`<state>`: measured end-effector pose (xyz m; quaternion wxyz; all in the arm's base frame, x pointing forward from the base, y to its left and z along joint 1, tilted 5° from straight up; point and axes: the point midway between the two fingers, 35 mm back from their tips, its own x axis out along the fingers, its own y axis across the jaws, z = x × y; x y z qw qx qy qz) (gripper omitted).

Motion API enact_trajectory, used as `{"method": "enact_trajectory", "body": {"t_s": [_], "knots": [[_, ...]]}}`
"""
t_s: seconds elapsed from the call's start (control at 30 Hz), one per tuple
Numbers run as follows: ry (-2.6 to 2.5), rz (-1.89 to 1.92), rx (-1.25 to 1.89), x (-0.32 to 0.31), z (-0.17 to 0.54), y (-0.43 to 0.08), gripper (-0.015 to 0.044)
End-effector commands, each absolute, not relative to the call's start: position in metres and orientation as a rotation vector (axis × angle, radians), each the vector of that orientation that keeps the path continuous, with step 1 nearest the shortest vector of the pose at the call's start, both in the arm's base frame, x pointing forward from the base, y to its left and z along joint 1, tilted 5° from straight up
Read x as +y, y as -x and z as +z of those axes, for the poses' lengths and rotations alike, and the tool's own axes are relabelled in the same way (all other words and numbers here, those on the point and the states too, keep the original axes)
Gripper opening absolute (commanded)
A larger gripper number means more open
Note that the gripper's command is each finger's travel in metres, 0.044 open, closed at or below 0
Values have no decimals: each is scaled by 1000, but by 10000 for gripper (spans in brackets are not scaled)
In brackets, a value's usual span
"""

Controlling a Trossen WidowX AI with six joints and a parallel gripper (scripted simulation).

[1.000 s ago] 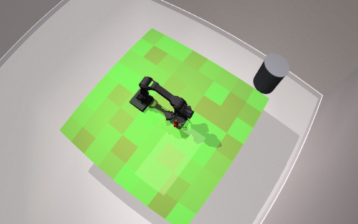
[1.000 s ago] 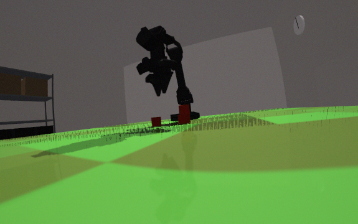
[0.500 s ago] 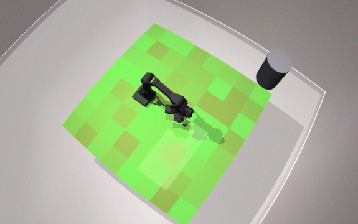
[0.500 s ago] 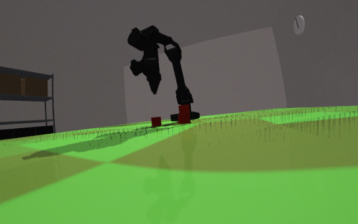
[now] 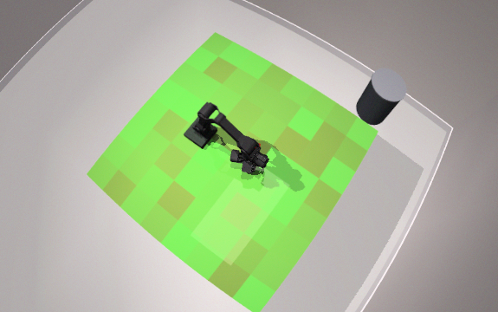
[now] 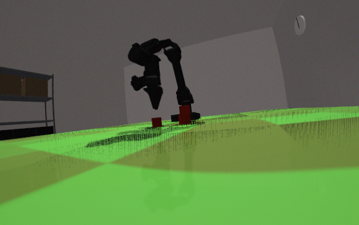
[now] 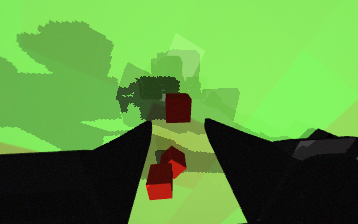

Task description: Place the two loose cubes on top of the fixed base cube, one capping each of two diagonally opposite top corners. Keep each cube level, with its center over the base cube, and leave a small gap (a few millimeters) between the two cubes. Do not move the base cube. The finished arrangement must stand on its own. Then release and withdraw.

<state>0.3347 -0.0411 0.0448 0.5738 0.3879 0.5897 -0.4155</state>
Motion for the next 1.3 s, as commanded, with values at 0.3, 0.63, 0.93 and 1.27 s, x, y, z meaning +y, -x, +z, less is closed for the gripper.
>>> {"method": "enact_trajectory", "body": {"t_s": [0.3,0.63,0.93,1.27], "knots": [[-907,-984,1385,-42,23,-332,265],[-907,-984,1385,-42,7,-331,265],[-907,-984,1385,-43,-4,-330,239],[-907,-984,1385,-43,-2,-331,105]]}}
